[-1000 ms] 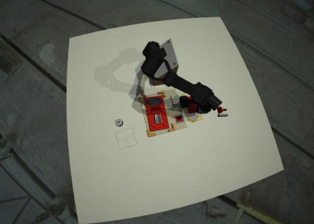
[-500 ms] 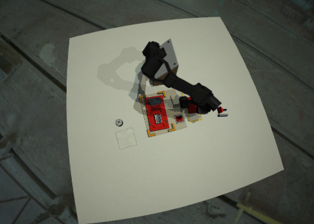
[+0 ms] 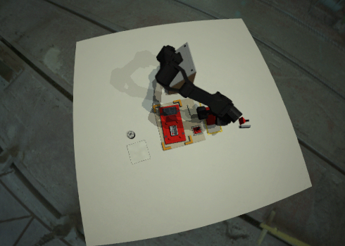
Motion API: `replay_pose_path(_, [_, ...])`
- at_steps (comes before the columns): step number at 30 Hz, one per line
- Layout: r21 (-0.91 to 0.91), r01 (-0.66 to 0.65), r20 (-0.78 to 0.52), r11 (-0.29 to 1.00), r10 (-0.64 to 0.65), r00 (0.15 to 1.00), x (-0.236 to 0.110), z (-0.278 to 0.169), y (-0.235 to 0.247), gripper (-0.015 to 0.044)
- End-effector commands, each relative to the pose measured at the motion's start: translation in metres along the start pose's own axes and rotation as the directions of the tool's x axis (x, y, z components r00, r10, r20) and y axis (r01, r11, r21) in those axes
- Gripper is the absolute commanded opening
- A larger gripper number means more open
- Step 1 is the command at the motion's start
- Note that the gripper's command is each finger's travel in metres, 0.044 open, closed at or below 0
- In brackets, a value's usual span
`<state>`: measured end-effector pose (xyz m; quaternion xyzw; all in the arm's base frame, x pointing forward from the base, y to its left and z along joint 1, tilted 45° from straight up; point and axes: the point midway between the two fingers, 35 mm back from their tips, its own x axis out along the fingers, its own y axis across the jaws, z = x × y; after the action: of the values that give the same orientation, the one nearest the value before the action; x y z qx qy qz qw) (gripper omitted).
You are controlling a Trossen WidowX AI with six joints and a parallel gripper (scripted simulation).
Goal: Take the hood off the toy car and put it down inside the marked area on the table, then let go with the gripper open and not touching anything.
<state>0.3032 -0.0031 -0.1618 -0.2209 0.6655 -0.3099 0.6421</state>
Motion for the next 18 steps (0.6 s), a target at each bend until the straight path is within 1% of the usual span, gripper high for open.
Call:
replay_pose_path(1, [-0.004,0.003,0.004,1.0,-0.003,1.0,0.0016,0.0005,-0.0003,0.0])
replay_pose_path(9, [-0.004,0.003,0.004,1.0,-0.003,1.0,0.0056,0.0004,-0.0005,0.0])
replay_pose_path(18, [0.0,0.0,0.0,1.0,0.0,1.0,0.0045,-0.0001,-0.0001,0.0236])
